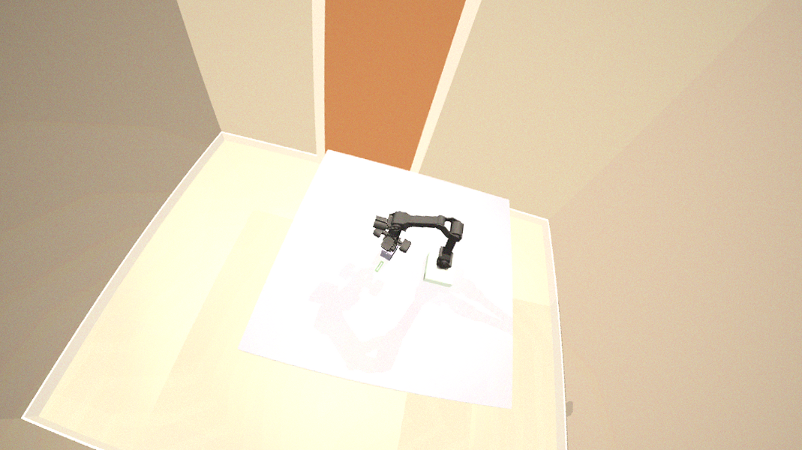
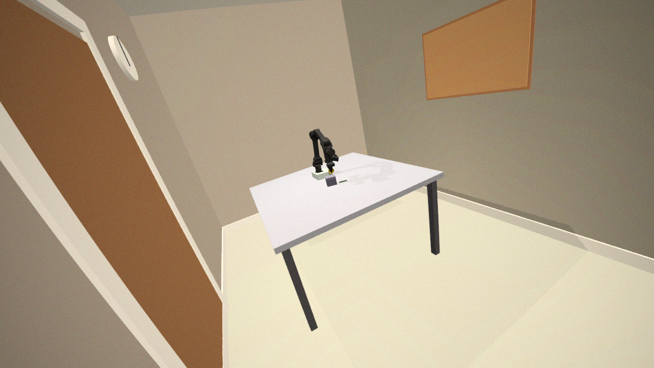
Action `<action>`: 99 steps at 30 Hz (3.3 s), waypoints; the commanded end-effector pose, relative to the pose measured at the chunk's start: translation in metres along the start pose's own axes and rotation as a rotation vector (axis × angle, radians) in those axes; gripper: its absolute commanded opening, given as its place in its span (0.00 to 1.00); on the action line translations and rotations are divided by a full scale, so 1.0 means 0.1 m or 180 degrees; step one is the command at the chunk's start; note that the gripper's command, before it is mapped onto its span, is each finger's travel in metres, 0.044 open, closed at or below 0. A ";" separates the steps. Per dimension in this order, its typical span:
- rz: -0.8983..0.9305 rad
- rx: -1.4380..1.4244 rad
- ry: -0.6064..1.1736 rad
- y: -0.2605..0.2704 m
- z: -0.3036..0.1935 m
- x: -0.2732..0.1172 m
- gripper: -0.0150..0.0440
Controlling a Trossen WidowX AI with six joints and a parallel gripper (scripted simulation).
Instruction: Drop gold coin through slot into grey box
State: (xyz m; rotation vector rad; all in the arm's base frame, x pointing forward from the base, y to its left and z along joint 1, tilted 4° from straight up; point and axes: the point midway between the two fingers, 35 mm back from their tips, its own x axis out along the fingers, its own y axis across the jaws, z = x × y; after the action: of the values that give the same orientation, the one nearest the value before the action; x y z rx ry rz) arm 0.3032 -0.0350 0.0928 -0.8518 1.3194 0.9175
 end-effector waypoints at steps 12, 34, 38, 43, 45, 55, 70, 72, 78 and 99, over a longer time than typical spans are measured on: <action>0.0003 0.0008 0.0003 0.01 -0.19 0.00 0.25; -0.0004 -0.0006 -0.0001 0.02 -0.22 0.02 0.25; -0.0007 -0.0001 -0.0002 0.01 -0.22 0.01 0.25; -0.0007 -0.0002 -0.0002 0.02 -0.22 0.03 0.25; -0.0007 -0.0003 -0.0002 0.02 -0.22 0.04 0.25; -0.0006 0.0010 -0.0002 0.04 -0.22 0.08 0.25; -0.0006 0.0007 -0.0002 0.03 -0.22 0.15 0.25; -0.0006 0.0007 -0.0002 0.04 -0.22 0.16 0.25; -0.0006 0.0007 -0.0002 0.04 -0.22 0.18 0.25; -0.0016 -0.0005 -0.0004 0.03 -0.22 0.19 0.53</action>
State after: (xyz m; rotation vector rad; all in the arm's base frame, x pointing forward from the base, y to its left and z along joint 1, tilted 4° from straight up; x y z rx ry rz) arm 0.2924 -0.0526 0.0721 -0.8551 1.3152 0.9153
